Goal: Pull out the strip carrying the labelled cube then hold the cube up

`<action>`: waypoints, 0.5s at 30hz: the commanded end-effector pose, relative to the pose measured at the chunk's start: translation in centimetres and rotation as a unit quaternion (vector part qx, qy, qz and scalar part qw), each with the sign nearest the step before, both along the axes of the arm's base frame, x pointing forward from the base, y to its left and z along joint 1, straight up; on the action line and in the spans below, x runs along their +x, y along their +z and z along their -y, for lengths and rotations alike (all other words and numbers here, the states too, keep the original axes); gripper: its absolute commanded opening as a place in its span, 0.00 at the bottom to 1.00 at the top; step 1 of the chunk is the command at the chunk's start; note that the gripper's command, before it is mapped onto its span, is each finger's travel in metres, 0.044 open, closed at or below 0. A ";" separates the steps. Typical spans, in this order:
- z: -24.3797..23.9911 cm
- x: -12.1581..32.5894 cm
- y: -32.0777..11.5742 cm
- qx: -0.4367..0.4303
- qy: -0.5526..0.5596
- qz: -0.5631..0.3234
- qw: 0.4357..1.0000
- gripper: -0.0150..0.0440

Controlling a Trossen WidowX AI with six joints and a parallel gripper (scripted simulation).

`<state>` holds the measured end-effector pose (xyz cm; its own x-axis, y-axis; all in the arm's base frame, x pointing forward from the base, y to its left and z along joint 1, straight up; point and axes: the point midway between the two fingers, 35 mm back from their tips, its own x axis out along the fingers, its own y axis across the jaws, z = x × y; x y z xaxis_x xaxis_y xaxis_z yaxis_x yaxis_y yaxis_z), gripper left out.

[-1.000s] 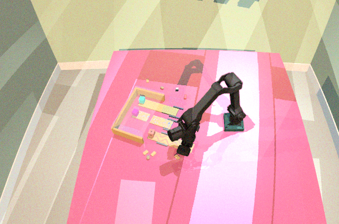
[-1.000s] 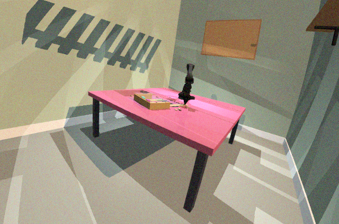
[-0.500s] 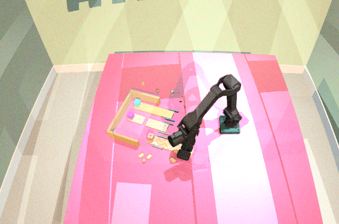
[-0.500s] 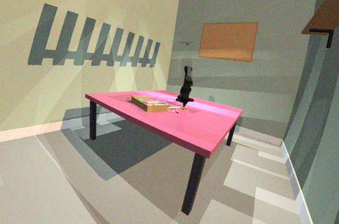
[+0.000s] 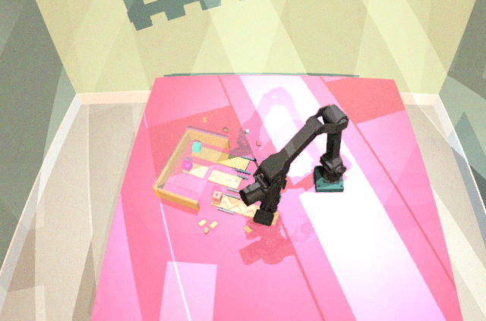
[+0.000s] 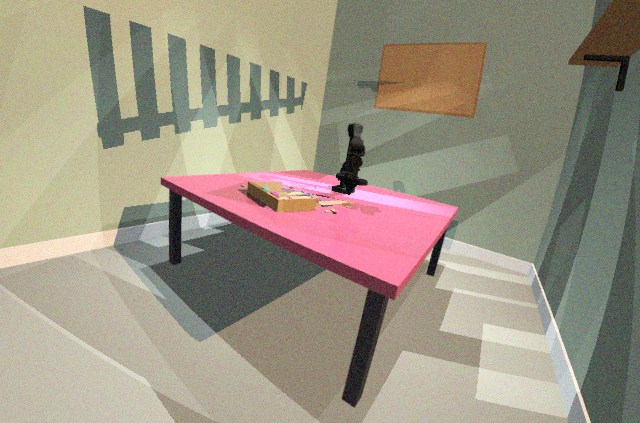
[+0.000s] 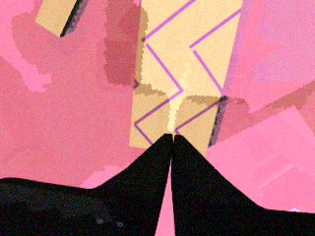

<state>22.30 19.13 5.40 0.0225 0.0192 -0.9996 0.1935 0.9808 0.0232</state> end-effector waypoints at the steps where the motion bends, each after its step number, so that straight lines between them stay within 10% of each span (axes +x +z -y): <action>1: 0.2 0.9 0.2 0.000 0.018 -0.001 1.000 0.34; 15: 1.7 6.5 1.3 -0.001 0.036 0.001 0.999 0.97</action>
<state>27.79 17.62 6.59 0.0265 0.0191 -0.9995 0.1246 0.9920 0.0223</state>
